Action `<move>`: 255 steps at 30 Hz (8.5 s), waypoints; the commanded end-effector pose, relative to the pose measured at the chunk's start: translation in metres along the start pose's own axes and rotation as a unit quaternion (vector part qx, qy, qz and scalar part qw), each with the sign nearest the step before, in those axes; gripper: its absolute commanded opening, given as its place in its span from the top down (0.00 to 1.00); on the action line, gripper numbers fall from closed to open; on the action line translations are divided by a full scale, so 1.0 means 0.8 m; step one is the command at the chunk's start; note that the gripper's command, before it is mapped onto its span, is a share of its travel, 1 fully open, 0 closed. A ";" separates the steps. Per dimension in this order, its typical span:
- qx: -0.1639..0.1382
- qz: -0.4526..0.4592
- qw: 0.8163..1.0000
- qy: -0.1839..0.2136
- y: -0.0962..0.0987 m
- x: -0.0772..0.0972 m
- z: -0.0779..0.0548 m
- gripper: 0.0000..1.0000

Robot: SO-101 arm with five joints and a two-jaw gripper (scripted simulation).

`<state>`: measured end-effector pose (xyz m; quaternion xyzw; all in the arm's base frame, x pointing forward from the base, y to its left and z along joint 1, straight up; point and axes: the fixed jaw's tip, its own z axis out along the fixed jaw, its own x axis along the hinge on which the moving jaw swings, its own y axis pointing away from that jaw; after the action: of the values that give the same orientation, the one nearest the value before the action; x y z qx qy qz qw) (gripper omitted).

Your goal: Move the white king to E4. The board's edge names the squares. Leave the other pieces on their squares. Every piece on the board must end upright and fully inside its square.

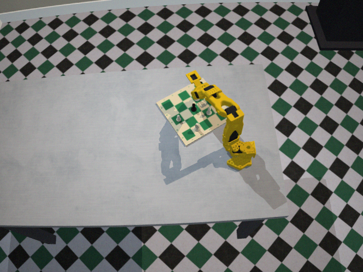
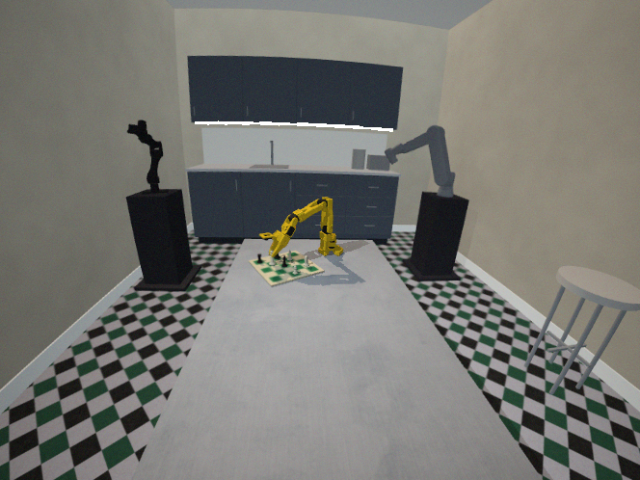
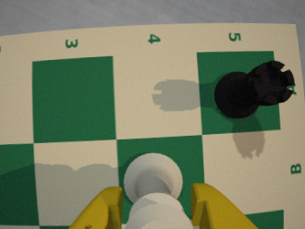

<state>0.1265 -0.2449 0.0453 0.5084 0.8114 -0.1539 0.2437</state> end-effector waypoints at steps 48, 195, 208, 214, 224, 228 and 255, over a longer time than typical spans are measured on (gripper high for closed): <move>0.003 0.007 1.000 0.017 -0.004 0.015 0.007 0.88; 0.007 0.007 1.000 0.016 -0.009 -0.031 -0.064 1.00; 0.017 0.022 0.999 0.020 -0.016 0.035 -0.104 1.00; 0.025 0.034 0.999 0.021 -0.021 0.070 -0.126 1.00; 0.030 0.042 0.998 0.022 -0.023 0.088 -0.137 1.00; 0.030 0.042 0.998 0.022 -0.023 0.088 -0.137 1.00; 0.021 0.027 0.999 0.022 -0.016 0.083 -0.141 1.00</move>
<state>0.0620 -0.1448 0.1008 0.5460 0.7940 -0.1540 0.2185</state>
